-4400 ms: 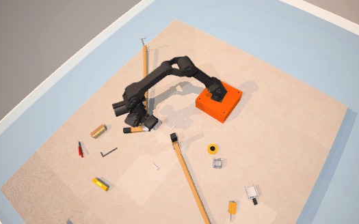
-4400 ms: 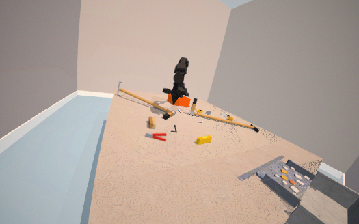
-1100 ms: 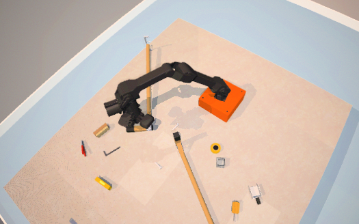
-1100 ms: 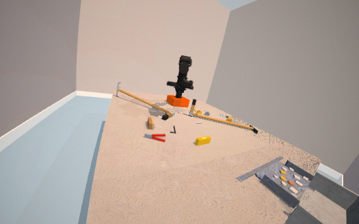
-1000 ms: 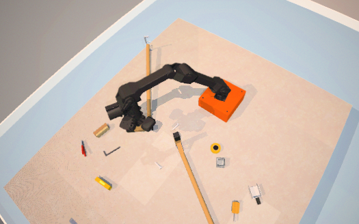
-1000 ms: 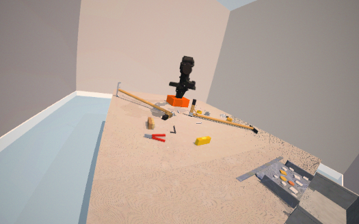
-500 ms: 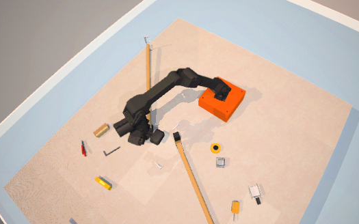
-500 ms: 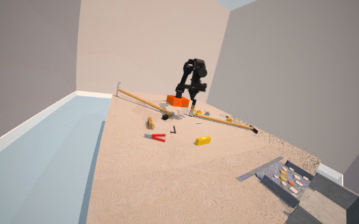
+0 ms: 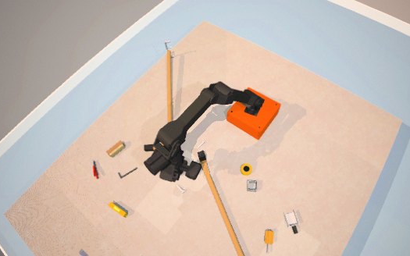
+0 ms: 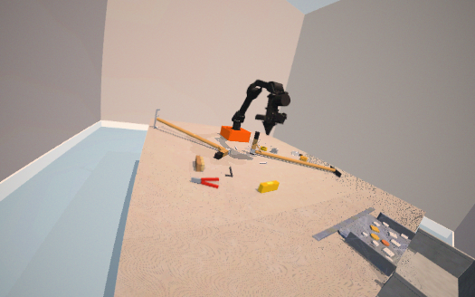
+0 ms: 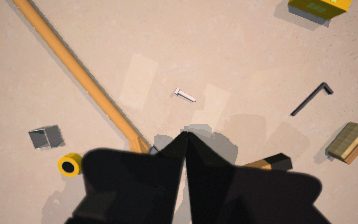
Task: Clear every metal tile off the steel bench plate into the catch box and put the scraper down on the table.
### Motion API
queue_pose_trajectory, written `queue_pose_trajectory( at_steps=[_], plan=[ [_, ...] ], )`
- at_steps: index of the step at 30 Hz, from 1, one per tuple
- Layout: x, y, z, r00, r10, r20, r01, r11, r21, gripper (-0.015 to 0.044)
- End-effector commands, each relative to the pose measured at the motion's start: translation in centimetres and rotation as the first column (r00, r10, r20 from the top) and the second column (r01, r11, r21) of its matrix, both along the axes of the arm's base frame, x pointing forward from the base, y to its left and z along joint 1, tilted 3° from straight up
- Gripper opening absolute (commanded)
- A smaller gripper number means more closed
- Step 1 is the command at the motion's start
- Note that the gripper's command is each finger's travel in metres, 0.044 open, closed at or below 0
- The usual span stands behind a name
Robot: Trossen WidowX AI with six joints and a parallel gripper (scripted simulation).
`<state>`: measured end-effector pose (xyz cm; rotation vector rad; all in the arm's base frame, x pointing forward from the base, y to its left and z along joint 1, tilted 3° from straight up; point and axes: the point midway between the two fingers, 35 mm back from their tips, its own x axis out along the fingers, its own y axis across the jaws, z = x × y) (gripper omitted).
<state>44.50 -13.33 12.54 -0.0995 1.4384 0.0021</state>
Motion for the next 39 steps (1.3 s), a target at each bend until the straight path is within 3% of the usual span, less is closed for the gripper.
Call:
queue_pose_trajectory(
  at_steps=[1,39],
  plan=[
    [0.5,2.0,-0.1,1.000,0.014,0.003,-0.014,1.000,-0.002,0.0000],
    [1.6,21.9,-0.4,0.980,0.185,0.067,-0.187,0.982,0.018,0.0000]
  ],
)
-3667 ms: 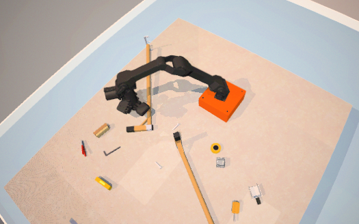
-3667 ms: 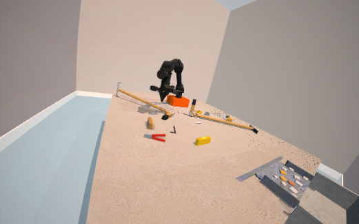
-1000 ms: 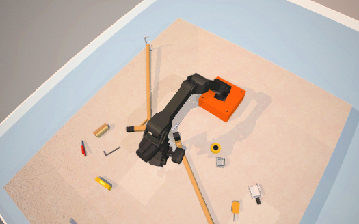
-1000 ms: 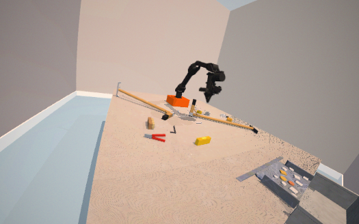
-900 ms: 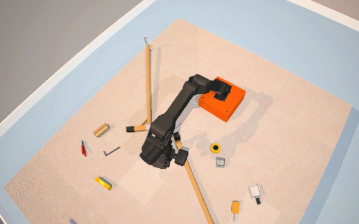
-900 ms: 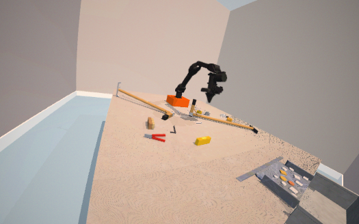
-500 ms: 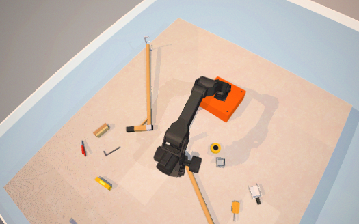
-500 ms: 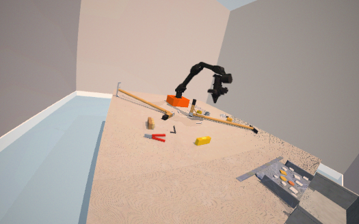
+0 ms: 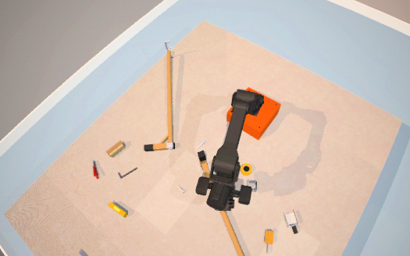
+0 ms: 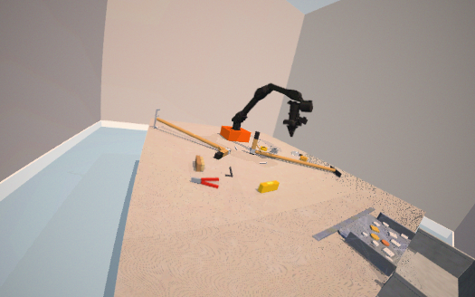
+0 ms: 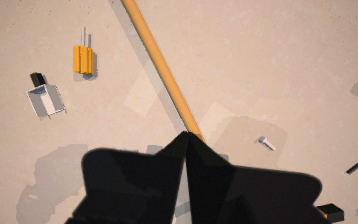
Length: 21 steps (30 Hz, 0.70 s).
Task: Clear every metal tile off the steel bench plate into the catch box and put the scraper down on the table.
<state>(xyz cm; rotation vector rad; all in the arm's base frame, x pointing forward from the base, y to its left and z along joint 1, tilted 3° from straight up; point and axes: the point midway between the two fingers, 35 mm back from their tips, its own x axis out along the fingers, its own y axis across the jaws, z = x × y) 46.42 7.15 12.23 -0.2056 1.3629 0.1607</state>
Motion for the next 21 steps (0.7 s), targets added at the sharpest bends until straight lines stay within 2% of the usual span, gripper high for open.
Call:
queue_pose_trajectory(
  at_steps=[1,11,21],
  plan=[
    [-0.5,2.0,-0.1,1.000,0.014,0.004,-0.014,1.000,0.001,0.0000],
    [-1.6,6.9,-0.1,0.998,0.057,0.017,-0.057,0.998,0.014,0.0000],
    [-1.3,7.0,-1.5,0.998,0.058,0.018,-0.058,0.998,0.014,0.0000]
  ],
)
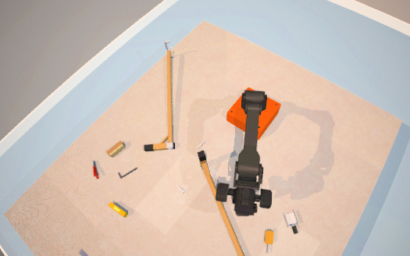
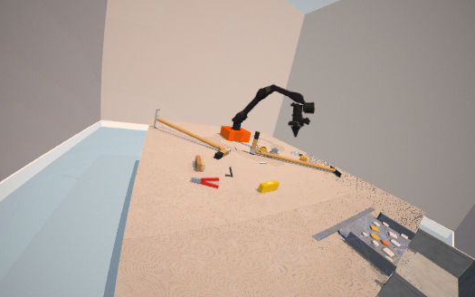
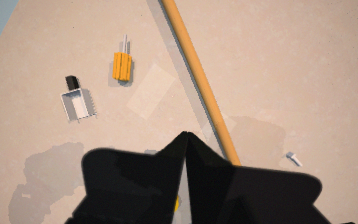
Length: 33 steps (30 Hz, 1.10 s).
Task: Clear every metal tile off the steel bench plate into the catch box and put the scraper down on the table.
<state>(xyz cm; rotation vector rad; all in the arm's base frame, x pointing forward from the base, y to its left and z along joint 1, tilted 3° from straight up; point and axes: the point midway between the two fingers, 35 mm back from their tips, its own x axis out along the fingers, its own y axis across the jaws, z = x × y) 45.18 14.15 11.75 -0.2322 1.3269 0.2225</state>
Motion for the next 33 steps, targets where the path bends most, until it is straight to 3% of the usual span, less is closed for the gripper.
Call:
queue_pose_trajectory(
  at_steps=[1,33],
  plan=[
    [0.0,0.0,-1.3,1.000,-0.004,-0.011,0.004,1.000,-0.006,0.0000],
    [0.7,-0.2,-9.7,1.000,-0.004,-0.010,0.004,1.000,-0.006,0.0000]
  ],
)
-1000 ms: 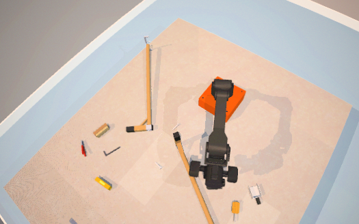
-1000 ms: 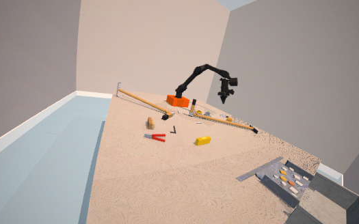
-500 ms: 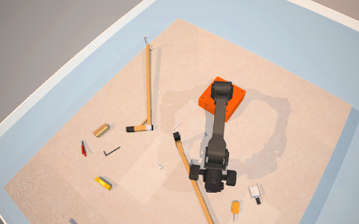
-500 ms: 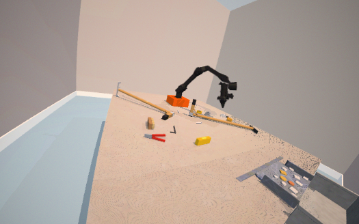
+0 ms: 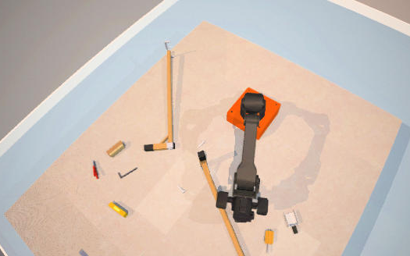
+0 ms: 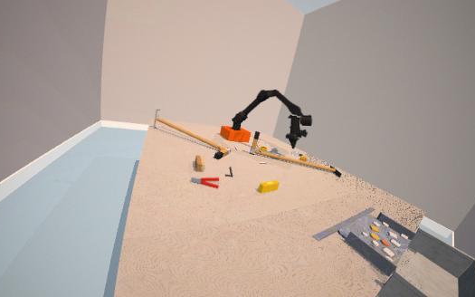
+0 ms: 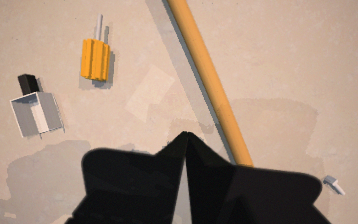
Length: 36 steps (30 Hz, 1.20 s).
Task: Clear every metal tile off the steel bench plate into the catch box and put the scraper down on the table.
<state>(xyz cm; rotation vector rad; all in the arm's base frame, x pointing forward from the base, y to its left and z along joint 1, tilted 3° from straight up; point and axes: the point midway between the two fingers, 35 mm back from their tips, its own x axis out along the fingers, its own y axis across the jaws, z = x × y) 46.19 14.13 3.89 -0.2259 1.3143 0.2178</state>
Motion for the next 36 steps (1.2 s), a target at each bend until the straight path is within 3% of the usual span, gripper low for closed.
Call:
queue_pose_trajectory(
  at_steps=[1,22,36],
  plan=[
    [-0.3,-0.2,-2.1,1.000,0.003,-0.023,-0.003,1.000,-0.010,0.0000],
    [-1.0,-0.7,-7.4,1.000,0.003,-0.024,-0.003,1.000,-0.010,0.0000],
    [-0.7,-0.9,-7.5,1.000,0.003,-0.024,-0.003,1.000,-0.011,0.0000]
  ],
)
